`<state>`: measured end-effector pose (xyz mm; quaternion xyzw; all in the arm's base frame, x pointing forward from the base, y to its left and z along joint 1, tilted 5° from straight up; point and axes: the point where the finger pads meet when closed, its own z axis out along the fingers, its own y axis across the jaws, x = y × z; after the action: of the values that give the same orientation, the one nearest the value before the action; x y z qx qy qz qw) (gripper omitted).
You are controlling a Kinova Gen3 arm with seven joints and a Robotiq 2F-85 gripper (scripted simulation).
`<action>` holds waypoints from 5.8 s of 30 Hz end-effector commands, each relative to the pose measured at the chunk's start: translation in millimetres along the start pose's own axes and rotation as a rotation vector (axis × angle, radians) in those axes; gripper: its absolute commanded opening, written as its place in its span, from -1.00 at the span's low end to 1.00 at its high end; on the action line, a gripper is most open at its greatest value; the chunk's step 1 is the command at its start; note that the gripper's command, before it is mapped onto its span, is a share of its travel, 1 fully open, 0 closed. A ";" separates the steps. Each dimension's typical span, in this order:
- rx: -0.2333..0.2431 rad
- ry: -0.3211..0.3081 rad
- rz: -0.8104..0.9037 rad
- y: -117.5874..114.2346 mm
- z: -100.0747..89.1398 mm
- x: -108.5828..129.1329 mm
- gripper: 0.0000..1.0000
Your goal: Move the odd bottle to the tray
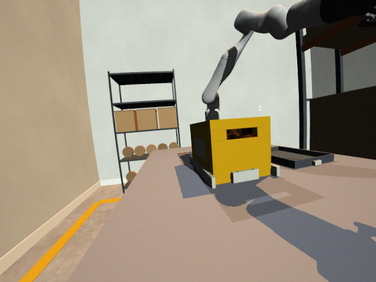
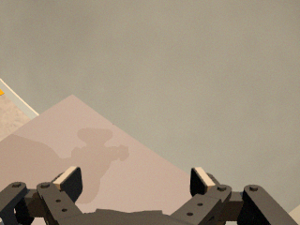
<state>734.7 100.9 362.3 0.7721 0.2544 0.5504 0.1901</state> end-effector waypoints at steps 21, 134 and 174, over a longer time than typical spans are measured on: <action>-0.002 -0.001 0.003 1.7 -0.4 0.0 1.00; -0.094 -1.241 1.215 51.5 -282.2 -350.9 -1.00; -0.094 -1.241 1.215 51.5 -282.1 -350.9 0.27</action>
<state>384.0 -147.6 217.9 0.9262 -0.3744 0.0452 -0.0004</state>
